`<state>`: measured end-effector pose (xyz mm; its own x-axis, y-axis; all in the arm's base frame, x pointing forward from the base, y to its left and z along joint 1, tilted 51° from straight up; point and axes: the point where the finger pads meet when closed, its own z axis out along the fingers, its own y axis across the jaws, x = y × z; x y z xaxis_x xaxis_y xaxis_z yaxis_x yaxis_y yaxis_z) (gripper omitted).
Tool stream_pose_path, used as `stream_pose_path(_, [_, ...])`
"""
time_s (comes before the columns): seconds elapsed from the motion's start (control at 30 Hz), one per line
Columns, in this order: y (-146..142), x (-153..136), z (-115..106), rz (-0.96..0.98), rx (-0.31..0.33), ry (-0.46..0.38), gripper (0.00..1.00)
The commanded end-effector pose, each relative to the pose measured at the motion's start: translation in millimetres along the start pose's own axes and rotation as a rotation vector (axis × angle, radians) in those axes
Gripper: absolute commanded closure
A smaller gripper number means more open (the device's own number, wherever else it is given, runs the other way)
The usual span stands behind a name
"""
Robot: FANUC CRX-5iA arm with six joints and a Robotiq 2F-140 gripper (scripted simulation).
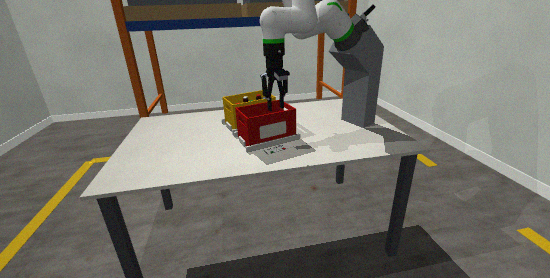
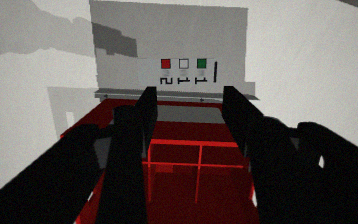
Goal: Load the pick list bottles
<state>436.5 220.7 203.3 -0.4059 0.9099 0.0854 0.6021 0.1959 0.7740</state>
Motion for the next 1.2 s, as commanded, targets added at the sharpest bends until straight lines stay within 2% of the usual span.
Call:
stream_pose_path(0.0, [1,0,0,0.0,-0.001,0.0,0.56])
stream_pose_path(0.47, [1,0,0,0.0,-0.001,0.0,0.56])
stream_pose_path(0.97, [-4,-72,-19,0.5,-0.001,0.0,0.56])
stream_pose_path(1.03, [-4,-72,-19,0.5,-0.001,0.0,0.56])
stream_pose_path(1.17, [-5,-92,-24,0.633,-0.001,0.0,0.56])
